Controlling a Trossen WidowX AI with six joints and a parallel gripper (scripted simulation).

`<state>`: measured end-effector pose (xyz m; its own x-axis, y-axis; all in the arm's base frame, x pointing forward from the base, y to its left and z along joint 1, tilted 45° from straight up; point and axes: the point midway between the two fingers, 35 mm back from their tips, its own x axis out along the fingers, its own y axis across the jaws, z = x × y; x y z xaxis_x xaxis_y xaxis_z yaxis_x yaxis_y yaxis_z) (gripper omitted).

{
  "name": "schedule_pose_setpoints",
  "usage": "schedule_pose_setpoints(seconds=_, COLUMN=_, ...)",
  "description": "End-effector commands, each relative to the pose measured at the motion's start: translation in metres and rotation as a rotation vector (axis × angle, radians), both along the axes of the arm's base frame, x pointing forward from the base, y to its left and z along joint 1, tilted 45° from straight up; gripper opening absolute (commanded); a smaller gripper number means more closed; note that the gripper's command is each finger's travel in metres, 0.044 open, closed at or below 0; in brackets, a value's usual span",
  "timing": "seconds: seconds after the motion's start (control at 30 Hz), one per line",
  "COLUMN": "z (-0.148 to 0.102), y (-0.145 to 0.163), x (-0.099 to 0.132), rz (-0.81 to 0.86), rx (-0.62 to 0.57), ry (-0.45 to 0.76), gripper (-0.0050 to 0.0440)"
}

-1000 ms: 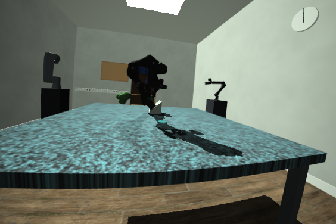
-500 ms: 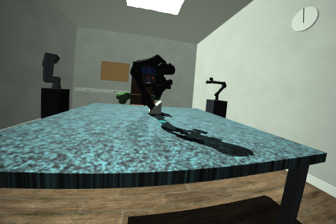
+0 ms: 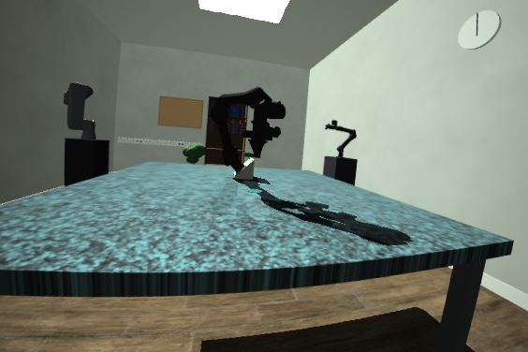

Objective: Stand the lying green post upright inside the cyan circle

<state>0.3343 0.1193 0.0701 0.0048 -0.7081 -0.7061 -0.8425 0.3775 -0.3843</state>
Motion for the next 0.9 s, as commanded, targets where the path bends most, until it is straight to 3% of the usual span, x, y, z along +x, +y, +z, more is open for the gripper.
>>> schedule_pose_setpoints(seconds=0.0, z=0.004, y=0.006, x=0.003, rz=0.024, rx=0.015, ry=0.001, gripper=0.0022)
schedule_pose_setpoints(seconds=0.87, z=-0.004, y=-0.007, x=-0.004, rz=-0.023, rx=0.174, ry=0.039, gripper=0.0022)
